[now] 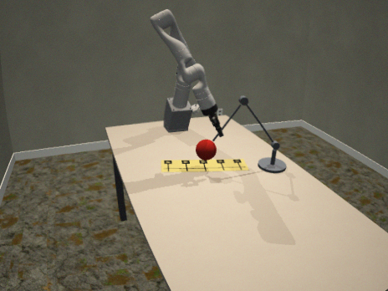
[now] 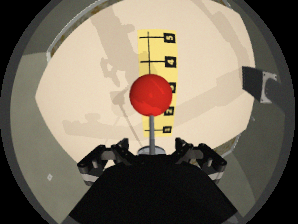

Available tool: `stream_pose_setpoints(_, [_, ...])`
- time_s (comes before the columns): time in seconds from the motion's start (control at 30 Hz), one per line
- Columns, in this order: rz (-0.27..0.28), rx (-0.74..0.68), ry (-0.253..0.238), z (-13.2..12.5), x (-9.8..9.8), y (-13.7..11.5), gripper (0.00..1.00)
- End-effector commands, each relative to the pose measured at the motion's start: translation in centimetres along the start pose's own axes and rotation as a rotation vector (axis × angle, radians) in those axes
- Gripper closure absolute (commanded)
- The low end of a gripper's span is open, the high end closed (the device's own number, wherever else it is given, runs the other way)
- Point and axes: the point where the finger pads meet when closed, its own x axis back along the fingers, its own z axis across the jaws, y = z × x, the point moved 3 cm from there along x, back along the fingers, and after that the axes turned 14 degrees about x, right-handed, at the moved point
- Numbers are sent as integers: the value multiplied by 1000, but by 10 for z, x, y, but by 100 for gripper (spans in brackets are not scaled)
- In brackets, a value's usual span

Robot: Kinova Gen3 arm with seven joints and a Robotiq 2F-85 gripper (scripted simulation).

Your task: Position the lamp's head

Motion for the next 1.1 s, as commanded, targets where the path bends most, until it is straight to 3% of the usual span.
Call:
stream_pose_setpoints(0.0, [0,1,-1,0,0,0,0])
stream_pose_setpoints(0.77, [0,1,-1,0,0,0,0])
stream_pose_setpoints(1.07, [0,1,-1,0,39,0,0])
